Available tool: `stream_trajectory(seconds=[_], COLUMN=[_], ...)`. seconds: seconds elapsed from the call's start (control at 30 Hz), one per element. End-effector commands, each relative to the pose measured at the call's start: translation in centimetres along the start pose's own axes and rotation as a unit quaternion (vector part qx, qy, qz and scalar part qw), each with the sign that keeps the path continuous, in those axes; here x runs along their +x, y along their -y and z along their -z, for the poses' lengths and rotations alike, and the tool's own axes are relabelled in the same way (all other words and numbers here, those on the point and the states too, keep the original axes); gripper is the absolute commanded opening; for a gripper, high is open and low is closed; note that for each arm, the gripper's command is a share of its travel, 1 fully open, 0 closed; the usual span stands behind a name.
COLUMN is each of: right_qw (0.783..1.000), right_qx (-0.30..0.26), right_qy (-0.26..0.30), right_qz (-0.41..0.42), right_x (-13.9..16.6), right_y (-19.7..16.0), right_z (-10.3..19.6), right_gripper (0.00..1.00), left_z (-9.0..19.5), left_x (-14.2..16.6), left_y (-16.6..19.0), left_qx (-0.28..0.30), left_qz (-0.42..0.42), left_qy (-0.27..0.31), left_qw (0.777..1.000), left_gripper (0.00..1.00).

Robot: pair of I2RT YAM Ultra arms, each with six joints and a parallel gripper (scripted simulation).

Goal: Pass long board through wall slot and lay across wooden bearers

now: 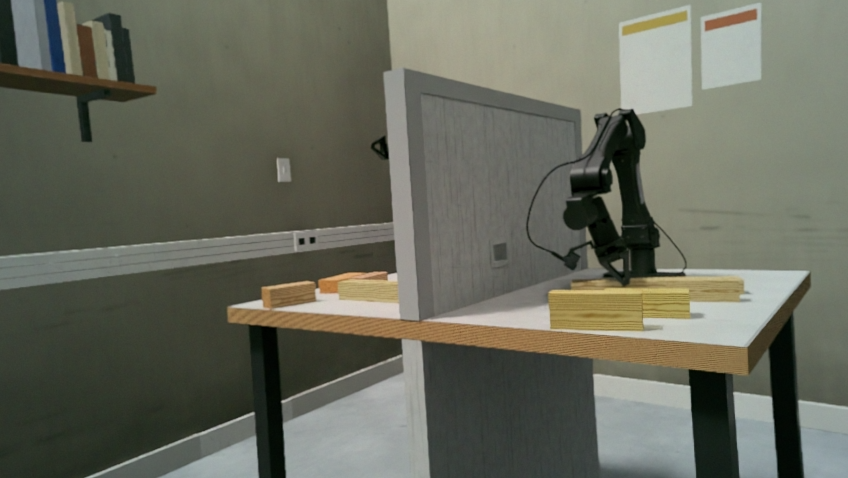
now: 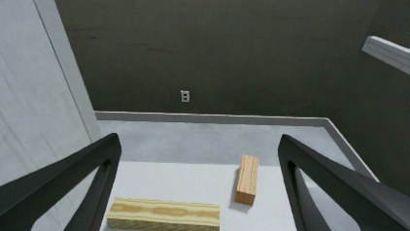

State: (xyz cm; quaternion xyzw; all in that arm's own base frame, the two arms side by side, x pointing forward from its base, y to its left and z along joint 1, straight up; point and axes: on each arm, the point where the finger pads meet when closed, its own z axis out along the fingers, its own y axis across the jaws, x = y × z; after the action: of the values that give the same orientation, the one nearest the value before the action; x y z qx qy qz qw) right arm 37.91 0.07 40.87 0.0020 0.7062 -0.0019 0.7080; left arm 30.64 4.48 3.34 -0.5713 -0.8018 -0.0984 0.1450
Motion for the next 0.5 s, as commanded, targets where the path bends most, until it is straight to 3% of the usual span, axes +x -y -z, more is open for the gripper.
stream_trajectory(seconds=[0.0, 0.3, 0.37, 0.43, 0.47], right_qw=[1.000, 1.000, 1.000, 1.000, 1.000], right_qx=[0.008, 0.008, 0.008, 0.008, 0.008], right_qy=[0.020, 0.020, 0.020, 0.020, 0.020], right_qz=[0.000, 0.000, 0.000, 0.000, 0.000], right_x=[-2.0, -2.0, -2.0, -2.0, -2.0], right_y=[0.5, 0.5, 0.5, 0.5, 0.5], right_z=[1.0, 1.0, 1.0, 1.0, 1.0], right_gripper=[1.00, 1.00, 1.00, 1.00, 1.00], left_z=[-1.0, -2.8, -0.7, -0.4, -0.8], left_x=[0.2, 0.2, 0.0, -0.3, -0.4], left_y=[-0.2, 0.0, -1.6, -1.5, -1.4], left_qx=[-0.006, -0.002, -0.028, -0.034, -0.028], left_qz=[0.000, -0.002, 0.007, 0.002, 0.000], left_qy=[-0.001, -0.004, 0.011, 0.011, 0.009], left_qw=[1.000, 1.000, 1.000, 0.999, 1.000], left_gripper=[0.73, 0.73, 0.73, 0.73, 0.00])
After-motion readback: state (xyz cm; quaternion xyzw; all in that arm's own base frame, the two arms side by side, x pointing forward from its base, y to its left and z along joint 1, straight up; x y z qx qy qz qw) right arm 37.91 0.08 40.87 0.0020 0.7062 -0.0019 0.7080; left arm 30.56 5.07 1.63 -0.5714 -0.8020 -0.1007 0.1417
